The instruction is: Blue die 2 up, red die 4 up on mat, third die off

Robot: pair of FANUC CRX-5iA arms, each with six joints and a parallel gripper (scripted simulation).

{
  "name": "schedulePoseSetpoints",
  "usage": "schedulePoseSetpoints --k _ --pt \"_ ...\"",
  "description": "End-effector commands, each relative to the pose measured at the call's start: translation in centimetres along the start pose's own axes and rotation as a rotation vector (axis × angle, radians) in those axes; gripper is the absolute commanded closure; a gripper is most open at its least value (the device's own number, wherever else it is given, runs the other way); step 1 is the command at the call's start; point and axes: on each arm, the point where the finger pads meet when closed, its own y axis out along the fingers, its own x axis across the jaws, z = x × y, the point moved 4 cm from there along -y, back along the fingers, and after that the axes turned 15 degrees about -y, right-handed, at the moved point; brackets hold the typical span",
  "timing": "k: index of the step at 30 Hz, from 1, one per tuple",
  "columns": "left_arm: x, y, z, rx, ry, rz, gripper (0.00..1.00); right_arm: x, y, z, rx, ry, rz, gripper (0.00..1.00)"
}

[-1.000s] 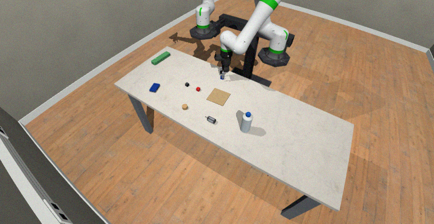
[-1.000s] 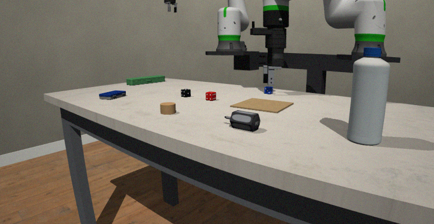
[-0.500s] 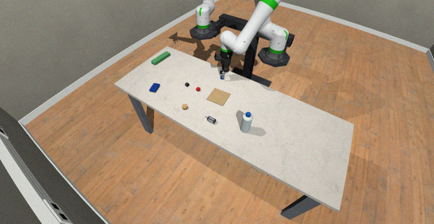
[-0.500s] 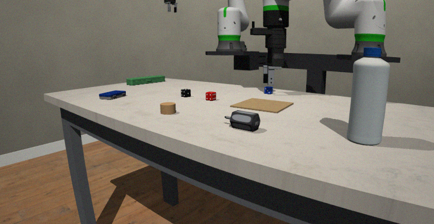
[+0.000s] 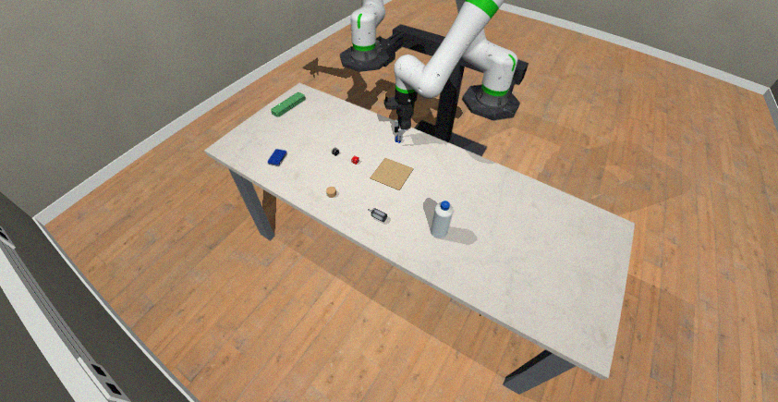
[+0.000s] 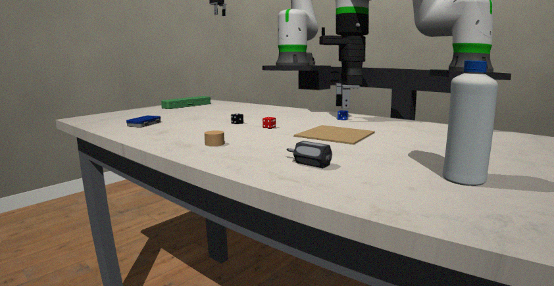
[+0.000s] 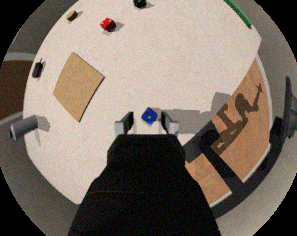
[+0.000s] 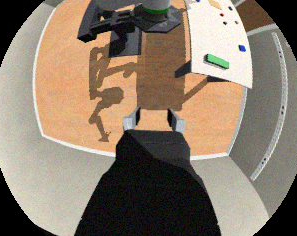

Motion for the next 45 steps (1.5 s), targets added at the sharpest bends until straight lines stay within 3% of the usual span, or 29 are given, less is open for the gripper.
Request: schedulePoseSetpoints --k 1,9,22,45 --pt "0.0 -0.1 0.1 0.001 0.0 0.0 0.0 0.0 -0.1 0.0 -0.002 0.0 0.001 0.0" --pt "0.0 -1.5 0.1 0.001 0.0 0.0 0.0 0.0 -0.1 0.0 -0.002 0.0 0.001 0.0" --pt "0.0 -10.2 0.0 0.001 0.0 0.0 0.0 0.0 -0.1 0.0 -0.002 0.0 0.001 0.0" --pt "0.0 -10.6 0.1 0.001 -0.031 0.0 0.0 0.0 -0.1 0.0 -0.002 0.0 0.001 0.0"
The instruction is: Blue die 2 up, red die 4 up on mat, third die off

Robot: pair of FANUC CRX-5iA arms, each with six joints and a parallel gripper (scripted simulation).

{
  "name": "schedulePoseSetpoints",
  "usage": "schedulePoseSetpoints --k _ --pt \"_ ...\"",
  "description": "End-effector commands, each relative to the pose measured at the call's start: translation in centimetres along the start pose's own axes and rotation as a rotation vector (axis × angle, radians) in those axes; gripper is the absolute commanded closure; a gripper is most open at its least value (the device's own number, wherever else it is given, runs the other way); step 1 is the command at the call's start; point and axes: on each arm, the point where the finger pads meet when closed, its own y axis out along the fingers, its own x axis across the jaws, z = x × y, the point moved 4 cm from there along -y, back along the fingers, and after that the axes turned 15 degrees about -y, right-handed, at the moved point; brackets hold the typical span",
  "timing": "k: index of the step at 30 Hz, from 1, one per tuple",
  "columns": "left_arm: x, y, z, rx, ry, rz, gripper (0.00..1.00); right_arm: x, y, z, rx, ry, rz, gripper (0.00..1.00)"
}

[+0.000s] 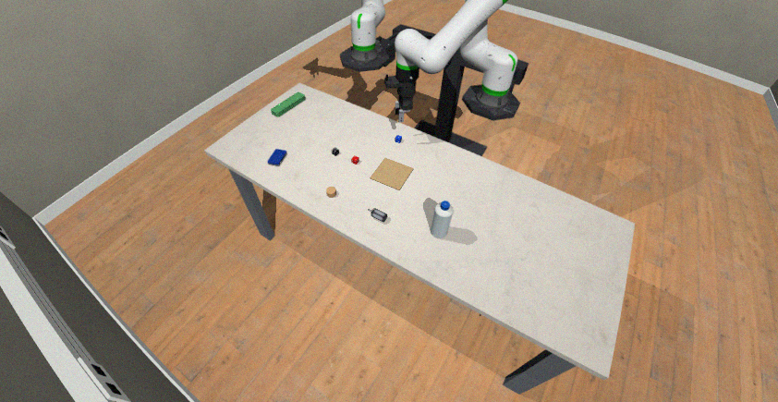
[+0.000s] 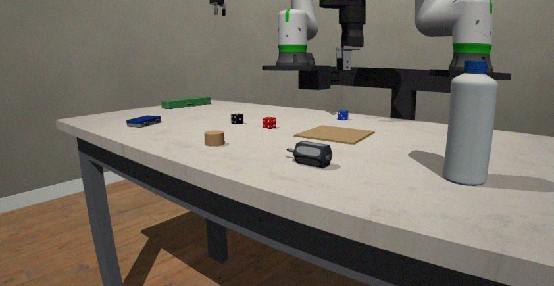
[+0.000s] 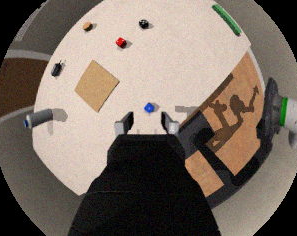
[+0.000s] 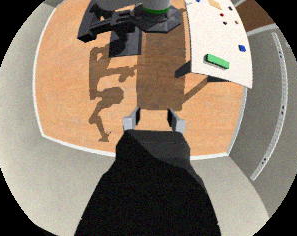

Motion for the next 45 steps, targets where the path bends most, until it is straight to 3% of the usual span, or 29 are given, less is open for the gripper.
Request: schedulePoseSetpoints --k 1,15,30,45 --pt "0.02 -0.04 0.06 0.001 -0.023 0.0 0.0 -0.02 -0.08 -0.01 -0.002 0.0 0.001 0.0" --pt "0.05 0.15 0.11 0.001 -0.274 -0.001 0.0 -0.02 -0.08 -0.01 -0.002 0.0 0.001 0.0" --pt "0.13 0.48 -0.22 0.001 -0.719 -0.001 0.0 -0.02 -0.08 -0.01 -0.002 0.0 0.001 0.0" --pt "0.22 0.62 -0.49 0.001 -0.898 -0.002 0.0 -0.02 -0.08 -0.01 -0.002 0.0 0.001 0.0"
